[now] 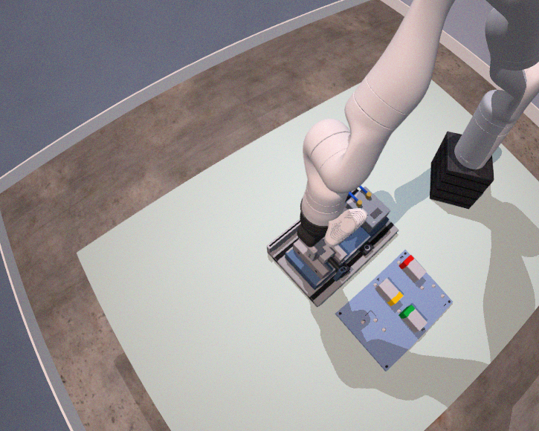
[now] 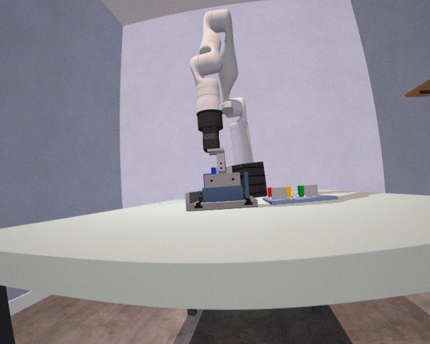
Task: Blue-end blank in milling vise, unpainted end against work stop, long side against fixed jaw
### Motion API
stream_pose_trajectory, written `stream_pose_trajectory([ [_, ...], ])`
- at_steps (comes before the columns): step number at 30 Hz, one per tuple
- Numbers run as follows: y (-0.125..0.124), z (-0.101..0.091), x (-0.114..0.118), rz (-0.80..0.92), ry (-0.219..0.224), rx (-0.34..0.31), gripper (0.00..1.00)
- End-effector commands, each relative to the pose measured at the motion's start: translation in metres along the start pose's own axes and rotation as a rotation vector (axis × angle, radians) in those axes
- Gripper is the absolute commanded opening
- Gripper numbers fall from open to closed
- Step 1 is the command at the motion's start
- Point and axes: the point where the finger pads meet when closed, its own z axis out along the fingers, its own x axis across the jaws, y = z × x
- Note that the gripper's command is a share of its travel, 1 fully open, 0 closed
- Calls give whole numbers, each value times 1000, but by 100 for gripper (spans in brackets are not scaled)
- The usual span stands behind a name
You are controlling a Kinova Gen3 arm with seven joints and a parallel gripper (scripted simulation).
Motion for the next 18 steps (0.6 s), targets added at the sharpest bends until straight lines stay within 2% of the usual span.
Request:
stream_pose_trajectory([
  [1,0,-2,1,0,3,0,100],
  [18,0,-4,1,0,3,0,100],
])
